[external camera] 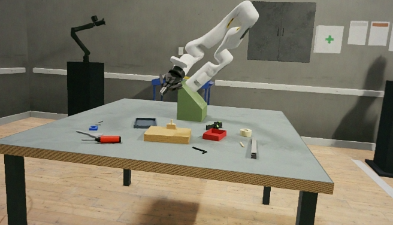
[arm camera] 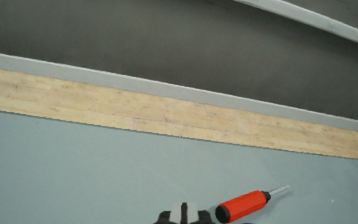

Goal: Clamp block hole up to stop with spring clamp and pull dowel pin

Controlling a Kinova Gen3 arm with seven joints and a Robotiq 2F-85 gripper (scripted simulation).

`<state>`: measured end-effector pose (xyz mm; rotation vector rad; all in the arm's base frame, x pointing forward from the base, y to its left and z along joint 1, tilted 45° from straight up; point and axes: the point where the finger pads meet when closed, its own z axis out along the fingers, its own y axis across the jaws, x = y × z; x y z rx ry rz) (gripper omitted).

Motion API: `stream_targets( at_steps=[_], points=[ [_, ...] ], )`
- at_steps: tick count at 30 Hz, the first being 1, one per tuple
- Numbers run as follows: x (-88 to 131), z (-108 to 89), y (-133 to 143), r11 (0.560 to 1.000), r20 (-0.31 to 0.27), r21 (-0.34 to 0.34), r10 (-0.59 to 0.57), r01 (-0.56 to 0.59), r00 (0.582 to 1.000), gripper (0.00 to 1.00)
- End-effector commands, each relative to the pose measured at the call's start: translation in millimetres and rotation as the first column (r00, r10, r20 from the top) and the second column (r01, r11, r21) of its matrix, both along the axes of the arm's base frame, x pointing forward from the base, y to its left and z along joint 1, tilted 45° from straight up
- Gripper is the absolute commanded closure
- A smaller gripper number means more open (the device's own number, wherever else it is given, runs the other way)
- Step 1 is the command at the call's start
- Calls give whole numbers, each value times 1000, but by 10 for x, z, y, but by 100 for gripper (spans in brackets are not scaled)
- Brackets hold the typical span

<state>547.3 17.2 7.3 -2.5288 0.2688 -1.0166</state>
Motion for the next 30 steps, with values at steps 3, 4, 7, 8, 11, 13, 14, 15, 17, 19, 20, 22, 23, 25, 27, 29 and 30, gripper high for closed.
stream_targets(
  at_steps=[3, 4, 7, 8, 11, 13, 14, 15, 17, 19, 20, 22, 23, 25, 27, 29, 30],
  points=[
    [-30, -9, 33, 999, -33, 17, 38, -38, 999, 90],
    [-37, -12, 37, 999, -38, 19, 45, -44, 998, 90],
    [-59, -19, 45, 998, -55, 24, 66, -64, 996, 90],
    [-65, -22, 57, 997, -61, 28, 72, -71, 996, 90],
    [-83, -32, 92, 995, -76, 41, 93, -90, 993, 90],
    [-90, -35, 102, 994, -82, 45, 99, -96, 992, 90],
    [-90, -35, 102, 994, -82, 45, 99, -96, 992, 90],
    [-96, -38, 111, 994, -87, 49, 106, -102, 991, 90],
    [-109, -44, 126, 992, -97, 56, 120, -115, 988, 90],
    [-122, -50, 138, 990, -108, 62, 133, -127, 985, 90],
    [-128, -53, 142, 989, -113, 64, 139, -133, 984, 90],
    [-141, -59, 148, 987, -123, 68, 152, -144, 981, 90],
    [-147, -62, 150, 986, -128, 70, 158, -150, 979, 90],
    [-159, -67, 157, 984, -137, 74, 170, -161, 976, 90],
    [-171, -72, 180, 981, -146, 84, 183, -173, 972, 90],
    [-183, -77, 200, 979, -154, 92, 196, -183, 968, 90],
    [-183, -77, 200, 979, -154, 92, 196, -183, 968, 90]
  ],
)
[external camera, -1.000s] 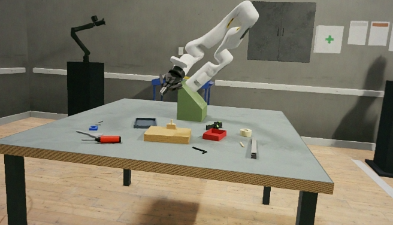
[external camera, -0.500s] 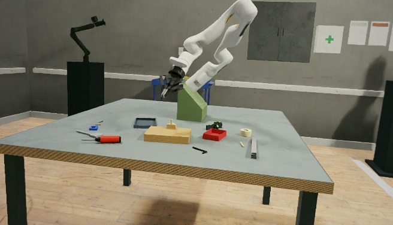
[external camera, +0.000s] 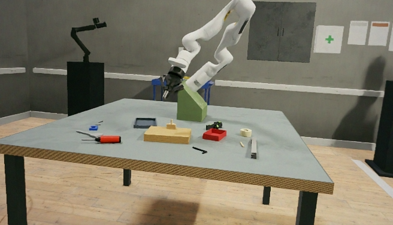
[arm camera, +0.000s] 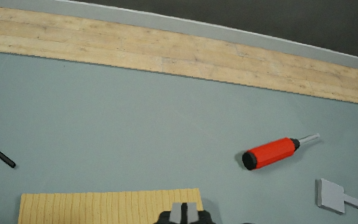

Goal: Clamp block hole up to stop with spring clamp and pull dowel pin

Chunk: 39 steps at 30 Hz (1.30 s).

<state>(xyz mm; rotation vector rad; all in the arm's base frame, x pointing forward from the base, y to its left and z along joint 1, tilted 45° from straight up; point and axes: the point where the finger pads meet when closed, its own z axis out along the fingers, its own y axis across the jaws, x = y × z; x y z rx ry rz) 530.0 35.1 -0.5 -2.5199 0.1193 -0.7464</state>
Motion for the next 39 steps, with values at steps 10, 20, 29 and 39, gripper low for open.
stream_targets(
  at_steps=[10, 20, 29, 39],
  points=[
    [-65, -27, 73, 997, -60, 33, 70, -68, 996, 90],
    [-91, -39, 115, 993, -92, 53, 114, -109, 989, 90],
    [-122, -49, 168, 985, -128, 80, 163, -154, 978, 90],
    [-160, -68, 199, 976, -162, 101, 207, -192, 965, 90]
  ],
)
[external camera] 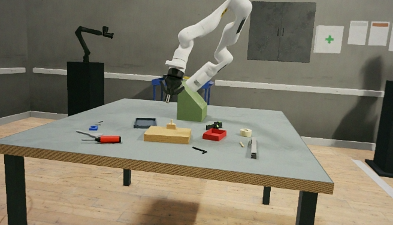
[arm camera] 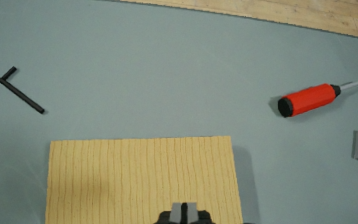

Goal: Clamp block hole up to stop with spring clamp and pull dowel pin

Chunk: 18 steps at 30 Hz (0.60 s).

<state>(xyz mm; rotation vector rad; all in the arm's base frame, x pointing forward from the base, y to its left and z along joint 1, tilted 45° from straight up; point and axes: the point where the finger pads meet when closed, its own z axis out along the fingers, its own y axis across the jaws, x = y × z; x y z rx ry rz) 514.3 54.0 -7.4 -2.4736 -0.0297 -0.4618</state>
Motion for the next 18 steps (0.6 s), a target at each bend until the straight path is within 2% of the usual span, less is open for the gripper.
stream_targets(
  at_steps=[1, 18],
  points=[
    [-7, 0, 20, 1000, -20, 12, 25, -24, 999, 90],
    [-101, -42, 120, 992, -100, 55, 122, -117, 987, 90]
  ],
)
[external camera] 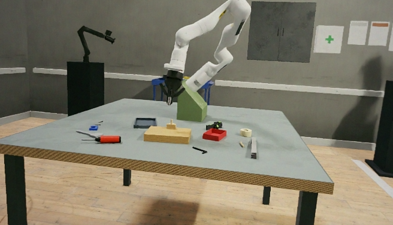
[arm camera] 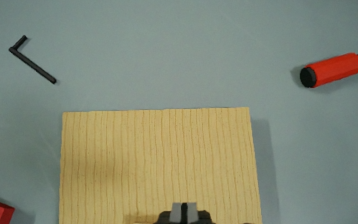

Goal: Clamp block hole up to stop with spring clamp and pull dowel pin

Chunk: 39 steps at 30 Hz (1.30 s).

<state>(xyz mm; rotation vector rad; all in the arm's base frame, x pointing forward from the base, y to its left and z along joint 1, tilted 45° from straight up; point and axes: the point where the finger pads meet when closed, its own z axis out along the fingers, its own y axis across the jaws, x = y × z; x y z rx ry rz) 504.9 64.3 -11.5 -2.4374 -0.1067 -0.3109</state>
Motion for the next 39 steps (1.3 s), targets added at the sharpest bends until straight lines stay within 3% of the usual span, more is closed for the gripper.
stream_targets(
  at_steps=[1, 21, 39],
  points=[
    [-12, -4, 26, 1000, -23, 14, 29, -28, 999, 90],
    [-107, -48, 140, 989, -111, 64, 138, -132, 984, 90],
    [-158, -71, 191, 980, -153, 91, 192, -180, 969, 90]
  ],
)
